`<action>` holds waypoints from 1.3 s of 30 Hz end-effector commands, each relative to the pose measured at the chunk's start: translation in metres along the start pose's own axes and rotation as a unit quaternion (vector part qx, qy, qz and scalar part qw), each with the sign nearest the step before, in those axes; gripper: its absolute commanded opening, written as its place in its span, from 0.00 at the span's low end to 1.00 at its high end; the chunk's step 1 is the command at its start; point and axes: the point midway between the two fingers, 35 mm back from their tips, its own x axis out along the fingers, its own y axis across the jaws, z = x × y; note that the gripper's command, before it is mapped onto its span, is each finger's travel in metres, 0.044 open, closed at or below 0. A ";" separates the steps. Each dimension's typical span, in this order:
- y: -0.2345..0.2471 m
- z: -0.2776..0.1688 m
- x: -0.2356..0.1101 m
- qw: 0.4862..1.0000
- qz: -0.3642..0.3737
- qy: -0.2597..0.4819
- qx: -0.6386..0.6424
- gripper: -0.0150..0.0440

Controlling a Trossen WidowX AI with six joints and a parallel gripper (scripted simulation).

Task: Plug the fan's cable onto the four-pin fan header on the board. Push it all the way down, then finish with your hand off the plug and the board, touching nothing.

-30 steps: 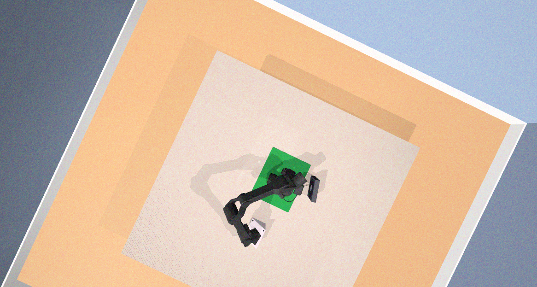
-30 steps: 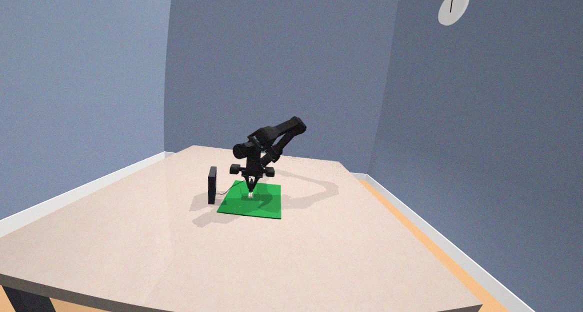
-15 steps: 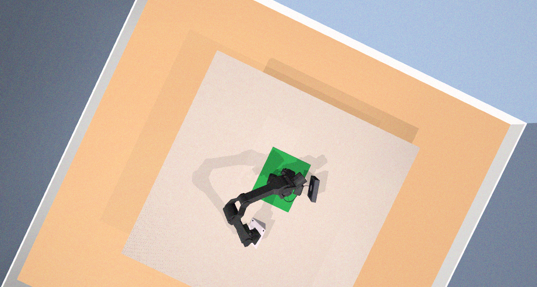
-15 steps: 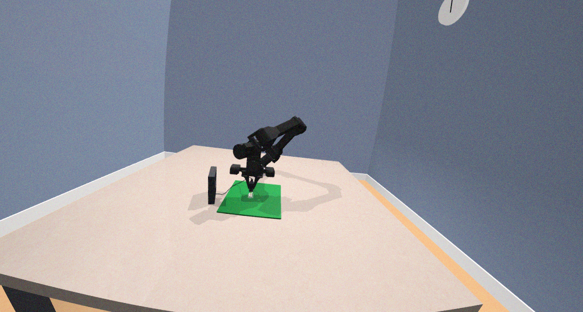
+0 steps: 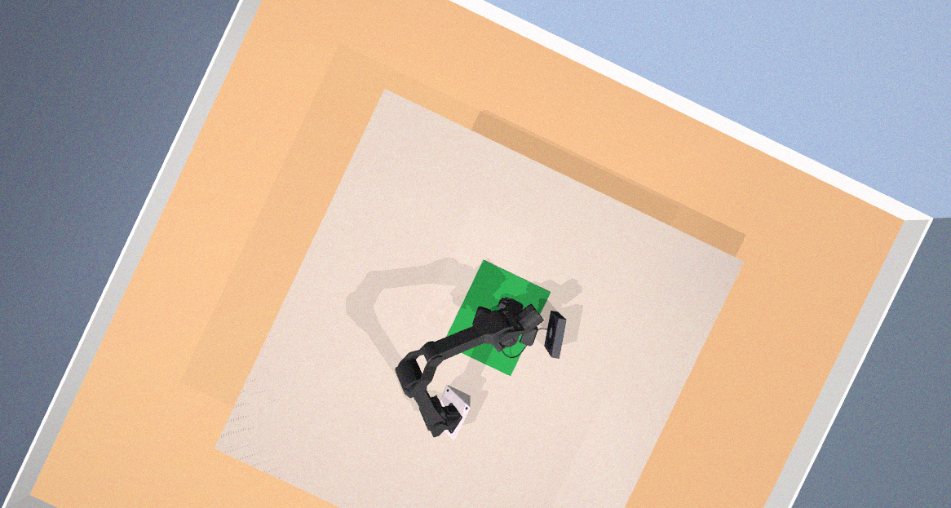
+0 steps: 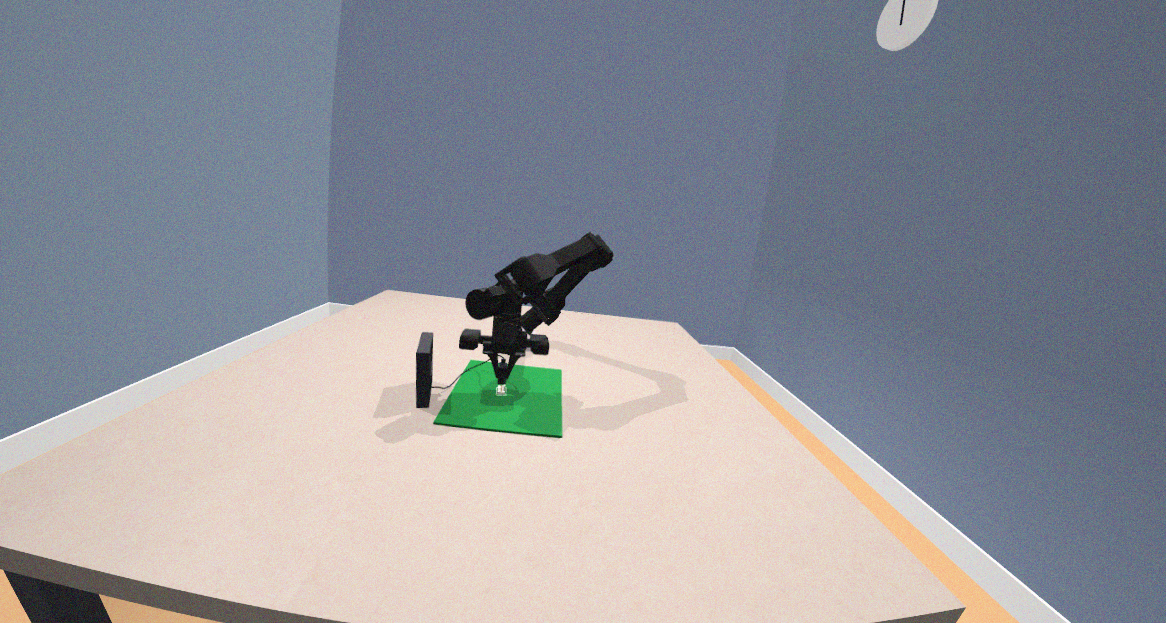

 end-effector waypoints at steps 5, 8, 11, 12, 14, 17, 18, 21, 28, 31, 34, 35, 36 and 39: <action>0.000 0.000 0.002 1.000 0.002 -0.001 0.002 0.25; 0.000 0.000 0.003 1.000 0.002 -0.001 0.002 0.25; 0.000 0.000 0.003 1.000 0.002 -0.001 0.002 0.25; 0.000 0.000 0.003 1.000 0.002 -0.001 0.002 0.25; 0.000 0.000 0.003 1.000 0.002 -0.001 0.002 0.25; 0.001 0.000 0.004 1.000 0.002 -0.001 0.002 0.25; 0.001 0.000 0.004 1.000 0.002 -0.001 0.002 0.25; 0.001 0.000 0.005 1.000 0.002 -0.001 0.003 0.25; 0.001 -0.001 0.005 1.000 0.002 -0.001 0.003 0.25; 0.001 -0.001 0.005 1.000 0.002 -0.001 0.003 0.25; 0.001 -0.001 0.005 1.000 0.002 -0.001 0.003 0.25; 0.001 -0.001 0.005 1.000 0.002 -0.001 0.003 0.25; 0.001 -0.001 0.005 1.000 0.002 -0.001 0.003 0.25; 0.001 -0.001 0.005 1.000 0.002 -0.001 0.003 0.25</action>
